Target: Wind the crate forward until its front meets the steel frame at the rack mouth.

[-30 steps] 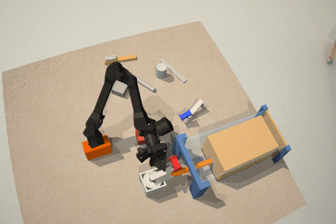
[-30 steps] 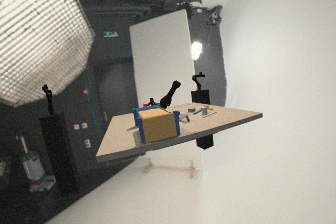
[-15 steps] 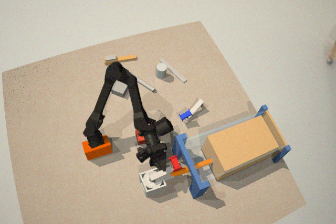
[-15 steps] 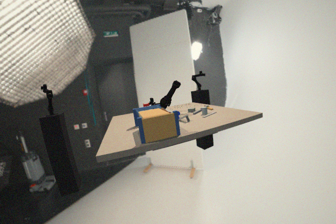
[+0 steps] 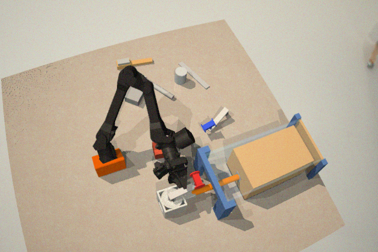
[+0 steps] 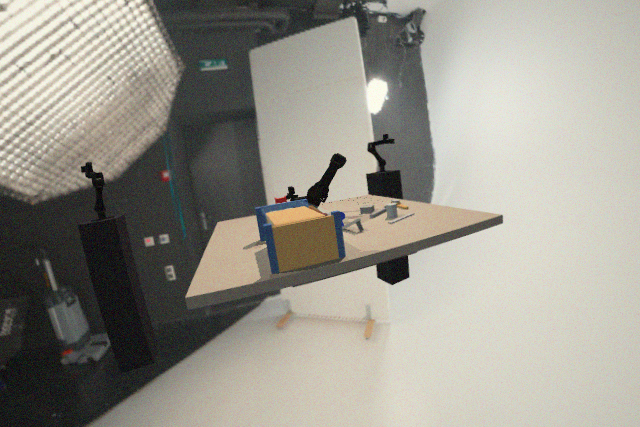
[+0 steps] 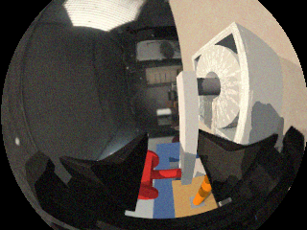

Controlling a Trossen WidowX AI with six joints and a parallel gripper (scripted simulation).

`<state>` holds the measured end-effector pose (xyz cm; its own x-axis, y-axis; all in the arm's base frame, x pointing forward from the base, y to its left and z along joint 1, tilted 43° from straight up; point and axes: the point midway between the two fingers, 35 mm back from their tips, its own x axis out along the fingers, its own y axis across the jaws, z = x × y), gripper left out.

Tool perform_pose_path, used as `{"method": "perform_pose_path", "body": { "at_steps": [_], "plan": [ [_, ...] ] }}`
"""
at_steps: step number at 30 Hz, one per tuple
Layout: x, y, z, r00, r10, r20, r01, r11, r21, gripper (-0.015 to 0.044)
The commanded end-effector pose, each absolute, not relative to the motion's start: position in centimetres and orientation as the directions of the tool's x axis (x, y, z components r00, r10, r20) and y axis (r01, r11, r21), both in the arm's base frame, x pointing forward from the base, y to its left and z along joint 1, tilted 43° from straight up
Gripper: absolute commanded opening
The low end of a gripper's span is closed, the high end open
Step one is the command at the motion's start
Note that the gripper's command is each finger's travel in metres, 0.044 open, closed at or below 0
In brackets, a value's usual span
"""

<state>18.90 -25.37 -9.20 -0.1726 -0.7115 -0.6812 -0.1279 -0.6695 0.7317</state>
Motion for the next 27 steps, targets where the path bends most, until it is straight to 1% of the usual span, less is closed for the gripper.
{"method": "perform_pose_path", "body": {
  "at_steps": [1, 27],
  "plan": [
    [18.85, -25.42, -9.13, -0.176, -0.714, -0.678, -0.128, -0.666, 0.735, 0.0240],
    [18.93, -25.29, -9.27, -0.172, -0.711, -0.682, -0.127, -0.671, 0.731, 0.0240]
  ]
}}
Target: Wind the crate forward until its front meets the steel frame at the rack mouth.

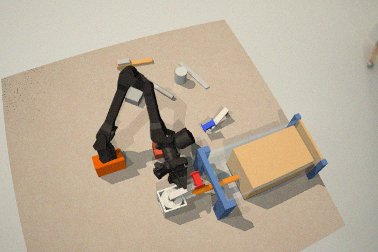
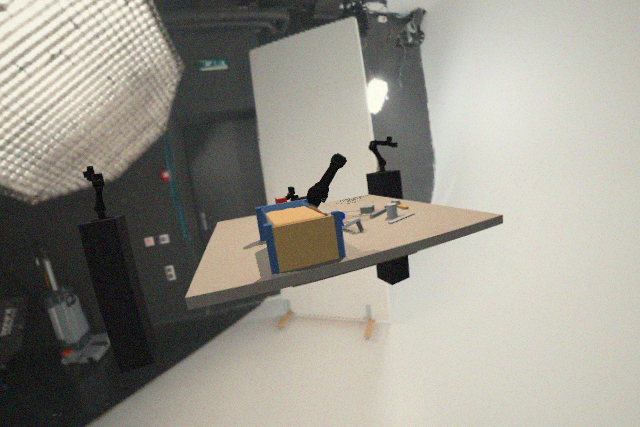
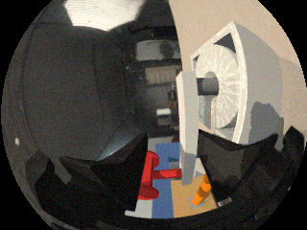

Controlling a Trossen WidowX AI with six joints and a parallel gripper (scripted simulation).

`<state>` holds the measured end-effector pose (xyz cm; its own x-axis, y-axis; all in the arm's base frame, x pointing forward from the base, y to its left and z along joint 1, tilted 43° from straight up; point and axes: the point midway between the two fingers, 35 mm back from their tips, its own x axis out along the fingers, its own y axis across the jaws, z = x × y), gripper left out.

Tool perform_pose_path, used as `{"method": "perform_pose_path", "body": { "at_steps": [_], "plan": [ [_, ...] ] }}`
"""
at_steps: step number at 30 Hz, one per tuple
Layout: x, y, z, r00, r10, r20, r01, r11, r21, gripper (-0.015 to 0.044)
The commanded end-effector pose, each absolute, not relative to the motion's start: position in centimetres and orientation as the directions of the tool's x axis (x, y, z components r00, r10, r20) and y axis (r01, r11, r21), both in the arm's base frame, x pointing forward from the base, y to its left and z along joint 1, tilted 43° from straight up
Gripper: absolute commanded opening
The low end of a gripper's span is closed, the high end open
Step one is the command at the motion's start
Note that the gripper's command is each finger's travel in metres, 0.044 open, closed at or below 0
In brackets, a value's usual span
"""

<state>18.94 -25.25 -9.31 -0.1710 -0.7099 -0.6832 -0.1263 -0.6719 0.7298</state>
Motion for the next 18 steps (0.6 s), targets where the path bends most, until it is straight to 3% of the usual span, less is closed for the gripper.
{"method": "perform_pose_path", "body": {
  "at_steps": [1, 11, 18],
  "plan": [
    [19.0, -25.1, -9.1, -0.172, -0.710, -0.683, -0.128, -0.672, 0.730, 0.0240],
    [20.8, -17.4, -2.1, -0.172, -0.704, -0.689, -0.126, -0.678, 0.725, 0.0240],
    [20.8, -17.2, -2.0, -0.172, -0.705, -0.688, -0.125, -0.677, 0.725, 0.0240]
  ]
}}
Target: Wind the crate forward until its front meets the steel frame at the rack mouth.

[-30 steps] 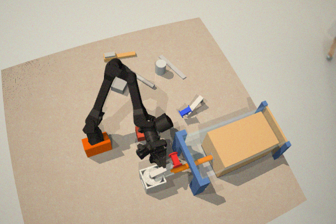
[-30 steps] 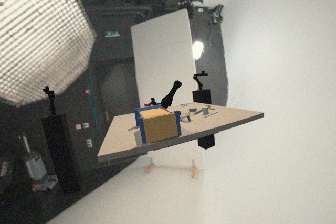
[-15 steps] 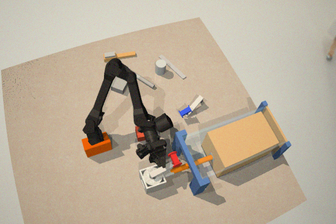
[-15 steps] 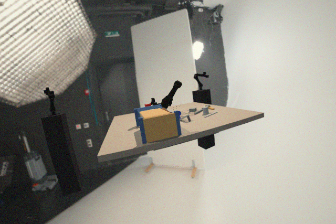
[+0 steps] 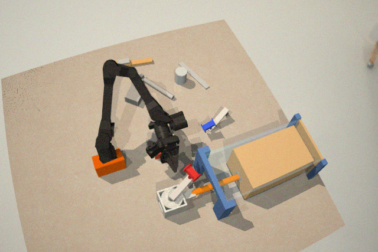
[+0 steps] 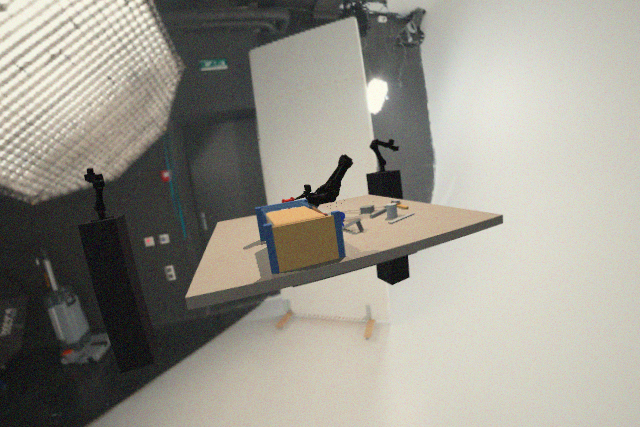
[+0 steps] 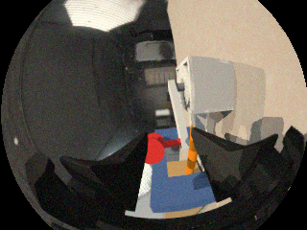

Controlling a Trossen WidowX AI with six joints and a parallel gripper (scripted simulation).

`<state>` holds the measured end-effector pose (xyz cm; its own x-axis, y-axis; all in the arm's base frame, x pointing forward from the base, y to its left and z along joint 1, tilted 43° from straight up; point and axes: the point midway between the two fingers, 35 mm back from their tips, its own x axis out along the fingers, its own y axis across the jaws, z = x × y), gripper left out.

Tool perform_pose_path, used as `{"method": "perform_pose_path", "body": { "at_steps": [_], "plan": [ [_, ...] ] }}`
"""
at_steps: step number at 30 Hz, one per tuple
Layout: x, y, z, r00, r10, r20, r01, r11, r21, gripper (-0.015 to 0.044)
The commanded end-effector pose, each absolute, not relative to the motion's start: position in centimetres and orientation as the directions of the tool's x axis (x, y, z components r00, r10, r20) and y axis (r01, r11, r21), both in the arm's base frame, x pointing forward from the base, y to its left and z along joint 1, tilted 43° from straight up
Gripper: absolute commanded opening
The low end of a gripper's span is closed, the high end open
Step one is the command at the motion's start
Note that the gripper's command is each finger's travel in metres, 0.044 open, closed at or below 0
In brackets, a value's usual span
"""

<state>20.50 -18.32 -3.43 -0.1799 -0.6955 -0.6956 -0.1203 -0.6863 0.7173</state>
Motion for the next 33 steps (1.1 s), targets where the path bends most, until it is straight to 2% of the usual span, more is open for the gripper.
{"method": "perform_pose_path", "body": {
  "at_steps": [1, 9, 17, 33],
  "plan": [
    [20.8, -17.2, -2.0, -0.172, -0.705, -0.688, -0.125, -0.677, 0.725, 0.0240],
    [20.9, -17.8, -1.4, -0.172, -0.703, -0.690, -0.126, -0.679, 0.723, 0.0240],
    [19.5, -24.0, 5.0, -0.176, -0.704, -0.688, -0.122, -0.678, 0.725, 0.0240],
    [19.4, -24.0, 4.9, -0.181, -0.706, -0.685, -0.124, -0.675, 0.728, 0.0240]
  ]
}}
